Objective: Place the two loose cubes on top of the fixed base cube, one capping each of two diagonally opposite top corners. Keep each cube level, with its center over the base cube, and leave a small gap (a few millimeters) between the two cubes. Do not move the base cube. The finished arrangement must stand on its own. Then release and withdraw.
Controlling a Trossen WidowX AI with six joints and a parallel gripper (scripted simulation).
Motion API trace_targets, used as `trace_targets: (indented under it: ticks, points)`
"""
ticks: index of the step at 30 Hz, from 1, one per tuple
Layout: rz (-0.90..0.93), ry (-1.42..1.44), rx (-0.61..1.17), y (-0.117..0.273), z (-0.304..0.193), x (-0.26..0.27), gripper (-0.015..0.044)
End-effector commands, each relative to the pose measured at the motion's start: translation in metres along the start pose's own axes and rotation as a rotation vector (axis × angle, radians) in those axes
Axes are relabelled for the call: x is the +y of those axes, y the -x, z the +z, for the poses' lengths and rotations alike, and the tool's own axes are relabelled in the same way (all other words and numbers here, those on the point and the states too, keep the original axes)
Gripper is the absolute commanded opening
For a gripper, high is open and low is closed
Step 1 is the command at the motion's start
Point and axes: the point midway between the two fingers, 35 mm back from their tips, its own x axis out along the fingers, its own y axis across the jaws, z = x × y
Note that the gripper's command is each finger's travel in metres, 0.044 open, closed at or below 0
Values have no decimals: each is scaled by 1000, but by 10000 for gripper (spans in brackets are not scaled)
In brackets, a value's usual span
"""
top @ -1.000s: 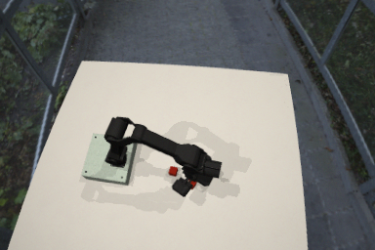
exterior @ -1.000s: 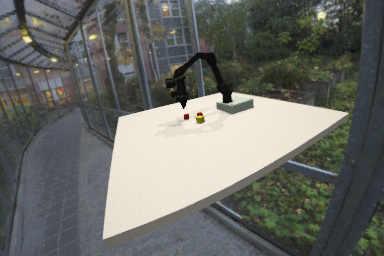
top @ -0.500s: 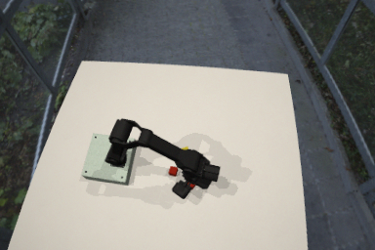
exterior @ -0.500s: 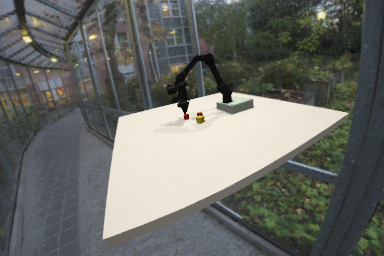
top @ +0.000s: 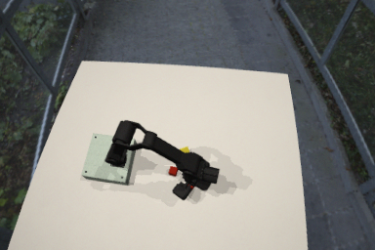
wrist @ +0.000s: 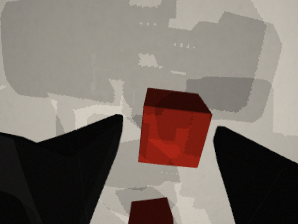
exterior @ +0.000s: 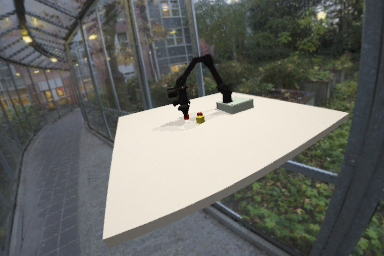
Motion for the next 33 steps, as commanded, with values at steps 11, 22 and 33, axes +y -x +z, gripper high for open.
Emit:
trace_targets:
  ticks: [11, 22, 33]
  points:
    - [-5, 2, -3, -4, 0, -1, 105]
    - [-8, -32, -33, 24, 7, -1, 105]
    - [-7, -24, -26, 56, 8, 0, 105]
